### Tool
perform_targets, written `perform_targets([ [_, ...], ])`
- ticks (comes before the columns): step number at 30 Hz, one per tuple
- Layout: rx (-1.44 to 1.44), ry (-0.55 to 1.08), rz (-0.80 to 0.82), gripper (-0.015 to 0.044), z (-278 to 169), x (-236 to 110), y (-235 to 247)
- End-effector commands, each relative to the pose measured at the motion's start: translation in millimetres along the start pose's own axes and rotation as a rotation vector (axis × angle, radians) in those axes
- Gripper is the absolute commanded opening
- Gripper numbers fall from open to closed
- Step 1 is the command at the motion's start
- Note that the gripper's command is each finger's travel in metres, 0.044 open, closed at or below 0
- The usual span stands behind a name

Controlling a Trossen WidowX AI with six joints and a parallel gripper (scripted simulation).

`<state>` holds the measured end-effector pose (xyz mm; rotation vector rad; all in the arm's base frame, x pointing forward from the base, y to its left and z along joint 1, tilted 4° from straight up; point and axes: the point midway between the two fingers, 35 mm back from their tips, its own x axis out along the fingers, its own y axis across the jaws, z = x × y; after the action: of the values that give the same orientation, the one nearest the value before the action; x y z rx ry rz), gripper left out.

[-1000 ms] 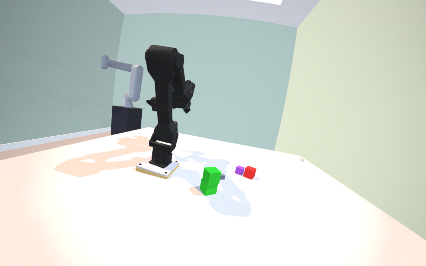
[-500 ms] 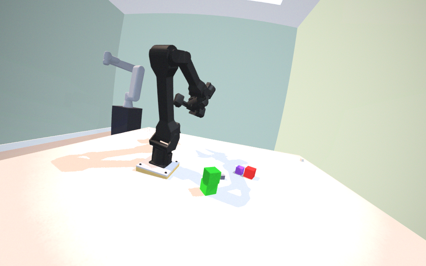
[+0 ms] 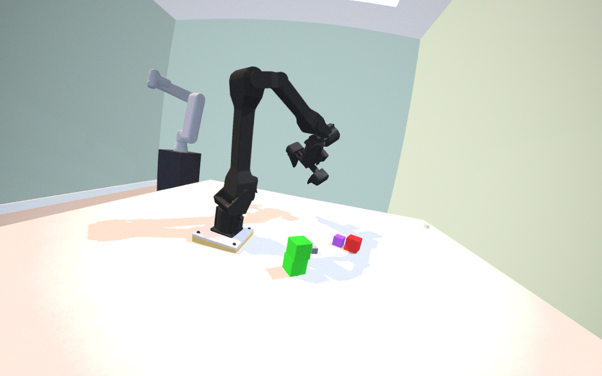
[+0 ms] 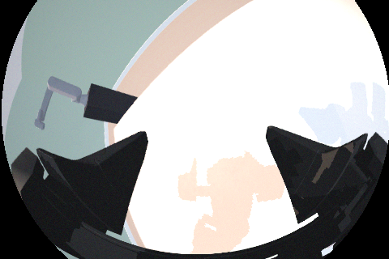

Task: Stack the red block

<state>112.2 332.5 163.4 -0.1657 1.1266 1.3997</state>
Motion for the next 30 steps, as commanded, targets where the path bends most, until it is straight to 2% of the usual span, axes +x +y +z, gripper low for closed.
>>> perform_targets([
  [1, 0.179, 0.000, -0.129, 0.0440, 8.7, -14.0, -37.9],
  [10, 0.641, -0.008, -0.444, 0.0440, 7.1, -65.2, -132.6],
  [20, 1.109, -0.031, -0.754, 0.0440, -20.3, -136.7, -210.0],
  [25, 1.339, -0.045, -0.915, 0.0440, -43.4, -178.5, -239.5],
  [30, 1.369, -0.047, -0.936, 0.0440, -47.2, -184.3, -242.7],
])
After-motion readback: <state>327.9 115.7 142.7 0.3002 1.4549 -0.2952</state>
